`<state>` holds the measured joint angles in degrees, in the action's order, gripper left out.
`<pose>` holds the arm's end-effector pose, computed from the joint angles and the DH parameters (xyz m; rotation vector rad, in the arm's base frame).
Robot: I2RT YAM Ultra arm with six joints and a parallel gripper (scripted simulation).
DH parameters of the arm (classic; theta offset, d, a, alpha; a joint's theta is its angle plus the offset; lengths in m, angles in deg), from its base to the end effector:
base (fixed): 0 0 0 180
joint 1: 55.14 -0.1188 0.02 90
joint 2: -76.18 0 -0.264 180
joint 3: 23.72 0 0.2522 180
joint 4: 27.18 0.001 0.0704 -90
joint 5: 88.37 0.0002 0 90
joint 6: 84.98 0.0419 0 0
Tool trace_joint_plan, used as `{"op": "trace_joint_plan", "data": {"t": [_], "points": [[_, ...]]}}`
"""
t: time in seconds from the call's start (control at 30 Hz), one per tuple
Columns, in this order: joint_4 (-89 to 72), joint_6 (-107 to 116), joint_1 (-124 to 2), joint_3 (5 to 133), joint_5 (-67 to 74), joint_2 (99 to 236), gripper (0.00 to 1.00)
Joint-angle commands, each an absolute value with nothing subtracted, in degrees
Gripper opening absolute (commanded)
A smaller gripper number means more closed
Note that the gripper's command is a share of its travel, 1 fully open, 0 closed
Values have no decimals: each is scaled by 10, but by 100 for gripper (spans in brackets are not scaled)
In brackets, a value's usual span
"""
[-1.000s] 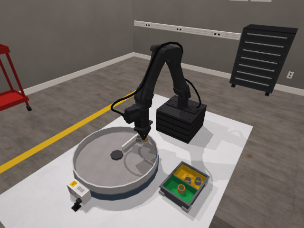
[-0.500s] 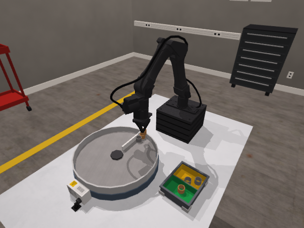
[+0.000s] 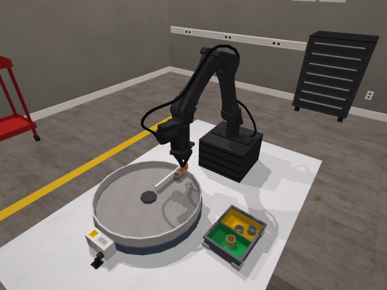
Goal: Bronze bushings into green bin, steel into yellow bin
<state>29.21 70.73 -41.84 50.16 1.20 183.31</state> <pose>0.3012 -0.0698 0.1205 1.9970 2.4222 0.0149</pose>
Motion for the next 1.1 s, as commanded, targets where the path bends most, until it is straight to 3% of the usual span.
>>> {"op": "trace_joint_plan", "data": {"t": [0.0,1.07], "points": [[298,705,-418,512,19,1822,0],[301,696,-425,519,19,1834,0]]}}
